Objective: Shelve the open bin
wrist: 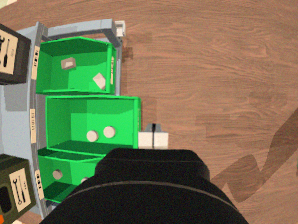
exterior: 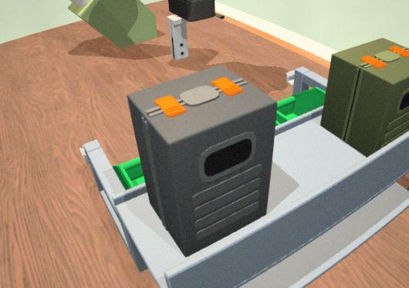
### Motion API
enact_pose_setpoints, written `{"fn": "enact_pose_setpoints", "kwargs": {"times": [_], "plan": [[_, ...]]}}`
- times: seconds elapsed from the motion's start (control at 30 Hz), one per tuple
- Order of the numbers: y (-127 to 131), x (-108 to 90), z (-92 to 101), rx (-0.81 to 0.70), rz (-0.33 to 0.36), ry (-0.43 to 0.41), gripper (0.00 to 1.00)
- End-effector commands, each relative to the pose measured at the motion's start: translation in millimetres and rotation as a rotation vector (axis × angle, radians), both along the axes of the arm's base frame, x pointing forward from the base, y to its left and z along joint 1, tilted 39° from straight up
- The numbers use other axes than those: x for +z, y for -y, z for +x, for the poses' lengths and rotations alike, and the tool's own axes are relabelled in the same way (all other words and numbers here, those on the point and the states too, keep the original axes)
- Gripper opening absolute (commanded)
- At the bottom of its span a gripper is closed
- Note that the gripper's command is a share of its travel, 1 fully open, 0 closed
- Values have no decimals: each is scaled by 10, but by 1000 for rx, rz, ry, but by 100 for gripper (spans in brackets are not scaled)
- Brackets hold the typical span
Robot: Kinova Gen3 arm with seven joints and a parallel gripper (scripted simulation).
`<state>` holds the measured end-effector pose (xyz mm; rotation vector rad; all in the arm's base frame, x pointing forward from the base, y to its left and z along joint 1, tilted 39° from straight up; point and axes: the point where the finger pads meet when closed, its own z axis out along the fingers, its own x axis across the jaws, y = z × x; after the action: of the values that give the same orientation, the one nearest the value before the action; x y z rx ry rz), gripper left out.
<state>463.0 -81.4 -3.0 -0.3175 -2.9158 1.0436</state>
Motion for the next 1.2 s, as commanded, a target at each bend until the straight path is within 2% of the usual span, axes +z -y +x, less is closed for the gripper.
{"fn": "enact_pose_setpoints", "kwargs": {"times": [0.0,0.5,1.17], "plan": [[-8,4,7,1,1,2,0],[56,-75,-3,1,1,2,0],[378,-474,-51,1,1,2,0]]}}
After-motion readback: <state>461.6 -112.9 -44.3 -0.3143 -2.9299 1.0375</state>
